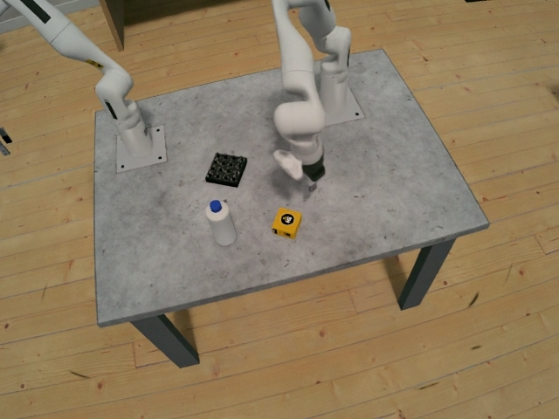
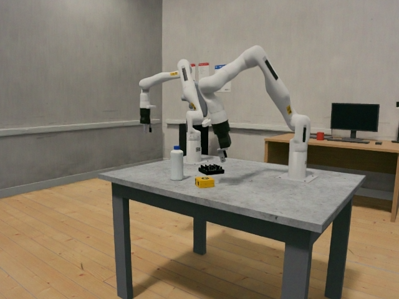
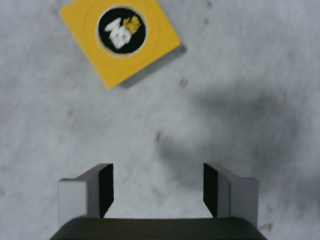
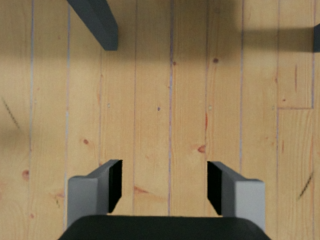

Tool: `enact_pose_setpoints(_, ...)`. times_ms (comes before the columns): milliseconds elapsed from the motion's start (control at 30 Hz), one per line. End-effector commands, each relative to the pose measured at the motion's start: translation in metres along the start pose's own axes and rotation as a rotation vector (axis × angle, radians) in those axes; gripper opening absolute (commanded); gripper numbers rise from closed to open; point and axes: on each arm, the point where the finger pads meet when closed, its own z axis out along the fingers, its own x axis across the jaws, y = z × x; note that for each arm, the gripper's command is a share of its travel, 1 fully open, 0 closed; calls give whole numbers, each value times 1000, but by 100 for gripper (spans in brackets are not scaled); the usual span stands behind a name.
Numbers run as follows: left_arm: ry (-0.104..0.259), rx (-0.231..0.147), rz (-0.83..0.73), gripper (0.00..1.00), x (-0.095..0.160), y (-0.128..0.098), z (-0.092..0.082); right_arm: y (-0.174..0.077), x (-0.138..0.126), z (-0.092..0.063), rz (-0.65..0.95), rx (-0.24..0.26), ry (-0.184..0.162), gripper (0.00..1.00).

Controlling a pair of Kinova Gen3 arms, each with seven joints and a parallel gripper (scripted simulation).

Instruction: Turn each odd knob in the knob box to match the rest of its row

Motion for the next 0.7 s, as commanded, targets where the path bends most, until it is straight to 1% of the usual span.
enact_pose_setpoints(0,-34,12,-46,100,13,-16,3,0,0,-1,0,-2,0,100)
enact_pose_setpoints(200,-76,54,-156,100,56,-52,15,0,0,-1,0,-2,0,100)
enact_pose_setpoints(367,-99,95,-244,100,93,-75,25,0,0,-1,0,-2,0,100)
enact_pose_setpoints(500,-110,128,-310,100,122,-89,33,0,0,-1,0,-2,0,100)
enact_pose_setpoints(567,-110,128,-310,100,122,-89,33,0,0,-1,0,-2,0,100)
enact_pose_setpoints(667,-115,152,-357,100,143,-97,39,0,0,-1,0,-2,0,100)
